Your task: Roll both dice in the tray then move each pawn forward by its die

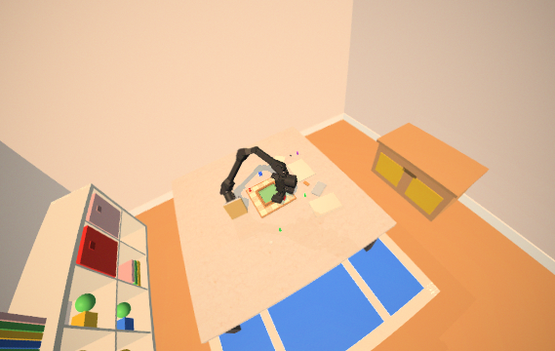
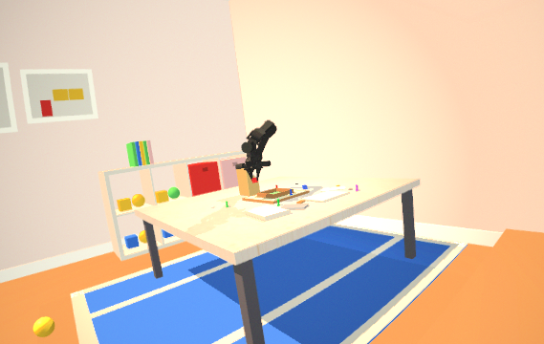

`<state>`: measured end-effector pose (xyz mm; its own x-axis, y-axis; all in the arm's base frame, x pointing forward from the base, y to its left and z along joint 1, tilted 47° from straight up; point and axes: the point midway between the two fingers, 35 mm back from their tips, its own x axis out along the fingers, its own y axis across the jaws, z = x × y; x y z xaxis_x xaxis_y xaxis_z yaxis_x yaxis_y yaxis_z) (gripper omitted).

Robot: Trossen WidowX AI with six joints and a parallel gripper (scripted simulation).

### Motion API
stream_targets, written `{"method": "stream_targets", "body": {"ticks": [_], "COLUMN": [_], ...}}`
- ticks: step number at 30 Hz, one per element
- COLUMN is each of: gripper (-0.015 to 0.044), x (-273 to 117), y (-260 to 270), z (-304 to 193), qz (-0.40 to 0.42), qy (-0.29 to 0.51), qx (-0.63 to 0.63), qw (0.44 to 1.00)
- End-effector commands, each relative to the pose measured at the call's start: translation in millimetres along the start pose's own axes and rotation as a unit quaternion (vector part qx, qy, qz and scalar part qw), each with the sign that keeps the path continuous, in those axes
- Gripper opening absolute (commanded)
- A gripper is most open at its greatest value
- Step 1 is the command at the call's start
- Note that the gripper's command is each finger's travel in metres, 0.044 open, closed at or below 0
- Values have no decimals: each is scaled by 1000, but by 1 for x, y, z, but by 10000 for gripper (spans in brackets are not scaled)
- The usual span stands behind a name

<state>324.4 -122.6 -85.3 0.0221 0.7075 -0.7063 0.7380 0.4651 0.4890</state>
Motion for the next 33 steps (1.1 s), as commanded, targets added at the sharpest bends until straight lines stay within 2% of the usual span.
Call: {"method": "stream_targets", "body": {"ticks": [1, 17, 33], "gripper": [0, 0, 0], "x": [2, 17, 35], "y": [15, 54, 70], "z": [-17, -86, -153], "qz": [3, 5, 6], "qy": [0, 4, 16], "qx": [45, 201, 337], "qw": [999, 979, 941]}}
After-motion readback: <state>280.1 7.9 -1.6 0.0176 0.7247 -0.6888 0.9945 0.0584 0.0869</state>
